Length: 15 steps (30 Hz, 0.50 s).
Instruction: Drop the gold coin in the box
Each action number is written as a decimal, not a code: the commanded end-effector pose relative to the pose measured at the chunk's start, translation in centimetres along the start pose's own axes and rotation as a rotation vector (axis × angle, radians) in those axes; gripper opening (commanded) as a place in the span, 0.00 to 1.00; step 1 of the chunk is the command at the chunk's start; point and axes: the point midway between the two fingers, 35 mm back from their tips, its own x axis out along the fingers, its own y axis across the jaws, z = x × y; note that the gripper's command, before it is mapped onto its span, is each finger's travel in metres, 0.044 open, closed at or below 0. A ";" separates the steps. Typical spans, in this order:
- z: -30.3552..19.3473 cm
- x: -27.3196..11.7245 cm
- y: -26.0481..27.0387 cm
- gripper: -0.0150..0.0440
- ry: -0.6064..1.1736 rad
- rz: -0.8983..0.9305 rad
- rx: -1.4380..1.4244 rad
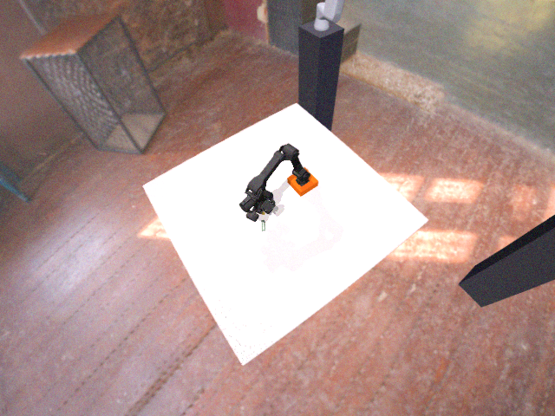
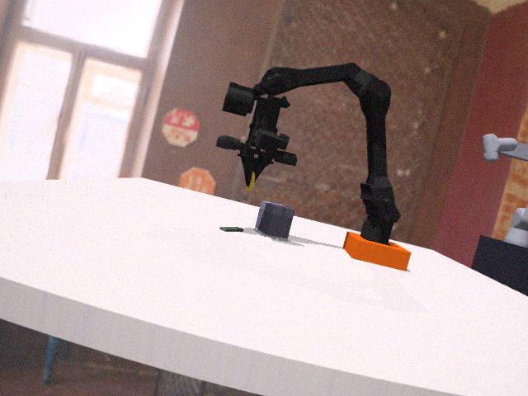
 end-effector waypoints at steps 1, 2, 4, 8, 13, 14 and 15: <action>-0.7 -0.1 1.1 0.25 -0.001 -0.002 -0.004; -0.8 -0.1 1.3 0.25 -0.001 -0.002 -0.004; -1.1 -0.2 1.7 0.25 -0.001 -0.001 -0.004; -1.7 -0.2 2.6 0.25 0.000 0.000 -0.004; -2.4 -0.2 3.7 0.25 0.001 0.001 -0.004; -2.5 -0.2 3.9 0.25 0.001 0.001 -0.004; -2.6 -0.2 4.2 0.25 0.001 0.001 -0.004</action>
